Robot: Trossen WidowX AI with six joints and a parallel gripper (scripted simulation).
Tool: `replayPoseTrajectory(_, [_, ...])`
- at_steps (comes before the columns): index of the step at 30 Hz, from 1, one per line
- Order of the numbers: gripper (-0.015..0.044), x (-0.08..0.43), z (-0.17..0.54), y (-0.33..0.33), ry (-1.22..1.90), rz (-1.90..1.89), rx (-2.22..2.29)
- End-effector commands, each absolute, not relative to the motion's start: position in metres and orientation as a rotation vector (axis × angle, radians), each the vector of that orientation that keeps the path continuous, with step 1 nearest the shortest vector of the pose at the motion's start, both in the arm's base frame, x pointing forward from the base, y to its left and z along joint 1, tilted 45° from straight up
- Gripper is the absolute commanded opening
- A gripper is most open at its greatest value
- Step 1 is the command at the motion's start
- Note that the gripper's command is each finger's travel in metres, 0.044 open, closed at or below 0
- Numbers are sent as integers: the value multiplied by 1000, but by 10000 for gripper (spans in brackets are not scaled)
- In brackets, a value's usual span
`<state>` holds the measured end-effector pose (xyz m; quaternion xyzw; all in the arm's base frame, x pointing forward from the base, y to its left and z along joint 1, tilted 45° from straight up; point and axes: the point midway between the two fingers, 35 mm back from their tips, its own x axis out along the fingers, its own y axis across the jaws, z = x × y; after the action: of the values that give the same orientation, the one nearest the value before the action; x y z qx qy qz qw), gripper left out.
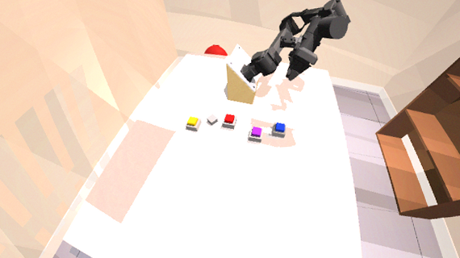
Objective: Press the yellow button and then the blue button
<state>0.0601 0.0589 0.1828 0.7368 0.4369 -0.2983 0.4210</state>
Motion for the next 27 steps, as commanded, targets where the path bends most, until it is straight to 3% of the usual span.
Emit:
replayPoseTrajectory(1, [400,61,183,59,1097,-747,1839])
replayPoseTrajectory(14, [400,157,173,25,1343,-649,1348])
replayPoseTrajectory(27, [400,237,108,-39,1584,-203,929])
